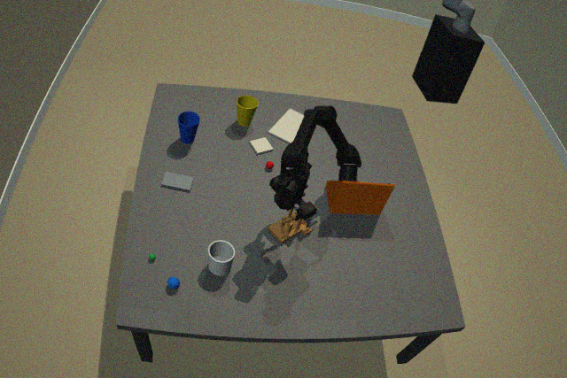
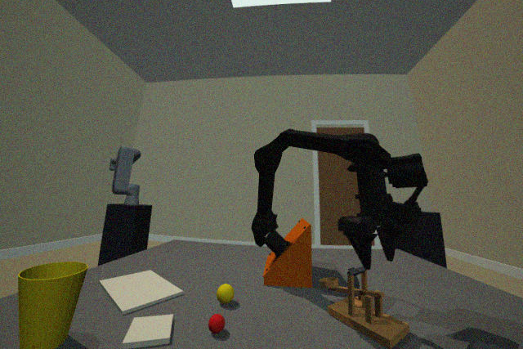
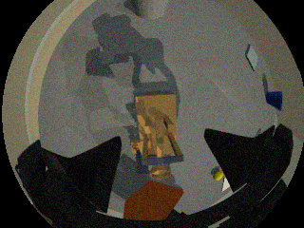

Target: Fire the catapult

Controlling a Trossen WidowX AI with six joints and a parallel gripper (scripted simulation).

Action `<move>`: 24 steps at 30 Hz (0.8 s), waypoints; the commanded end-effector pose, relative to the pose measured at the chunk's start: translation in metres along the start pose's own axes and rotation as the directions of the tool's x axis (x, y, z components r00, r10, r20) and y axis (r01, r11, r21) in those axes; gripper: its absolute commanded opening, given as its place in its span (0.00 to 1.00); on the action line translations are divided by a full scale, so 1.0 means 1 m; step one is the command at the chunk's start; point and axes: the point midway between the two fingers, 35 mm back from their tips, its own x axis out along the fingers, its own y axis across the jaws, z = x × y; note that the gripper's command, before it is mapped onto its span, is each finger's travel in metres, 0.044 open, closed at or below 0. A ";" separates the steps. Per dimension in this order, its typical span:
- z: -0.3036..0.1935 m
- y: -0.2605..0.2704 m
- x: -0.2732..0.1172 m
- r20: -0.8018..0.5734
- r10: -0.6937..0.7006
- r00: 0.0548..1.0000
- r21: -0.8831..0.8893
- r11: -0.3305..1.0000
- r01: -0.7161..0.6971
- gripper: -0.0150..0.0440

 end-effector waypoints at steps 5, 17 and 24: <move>0.000 0.000 -0.003 -0.008 0.000 1.000 -0.001 1.000 0.000 1.00; -0.010 -0.074 -0.022 0.016 0.031 0.999 0.109 0.994 -0.032 0.76; -0.052 -0.178 0.006 0.034 0.039 0.999 0.301 0.952 -0.048 0.76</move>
